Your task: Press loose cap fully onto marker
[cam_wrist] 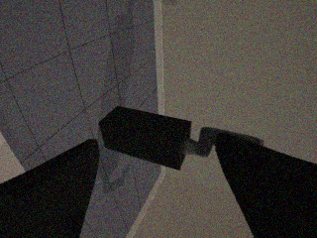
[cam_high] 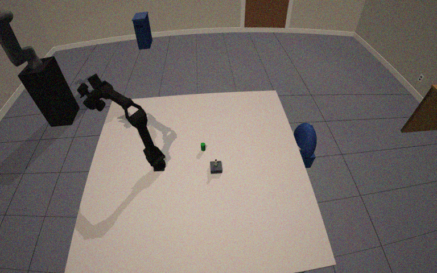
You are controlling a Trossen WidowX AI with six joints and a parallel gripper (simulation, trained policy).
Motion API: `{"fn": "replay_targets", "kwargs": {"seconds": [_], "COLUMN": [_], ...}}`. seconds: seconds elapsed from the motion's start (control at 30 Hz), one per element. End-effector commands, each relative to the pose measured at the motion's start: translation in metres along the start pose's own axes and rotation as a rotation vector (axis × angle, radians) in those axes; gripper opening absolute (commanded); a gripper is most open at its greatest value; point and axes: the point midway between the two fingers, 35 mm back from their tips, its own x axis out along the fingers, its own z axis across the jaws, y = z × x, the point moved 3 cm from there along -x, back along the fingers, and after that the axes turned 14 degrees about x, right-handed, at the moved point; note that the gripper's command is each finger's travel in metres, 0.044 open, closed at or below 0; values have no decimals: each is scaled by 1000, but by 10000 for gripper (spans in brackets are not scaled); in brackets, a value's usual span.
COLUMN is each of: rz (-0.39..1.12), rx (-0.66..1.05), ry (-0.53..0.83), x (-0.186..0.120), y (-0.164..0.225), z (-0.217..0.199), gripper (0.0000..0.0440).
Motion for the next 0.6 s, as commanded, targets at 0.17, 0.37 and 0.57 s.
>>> {"fn": "replay_targets", "kwargs": {"seconds": [0.17,0.37,0.57], "rz": [58,94,132], "rx": [60,101,142], "ry": [-38,-67,-96], "x": [-18,-28,-37], "y": [14,23,33], "z": [6,12,19], "gripper": [311,312,312]}}
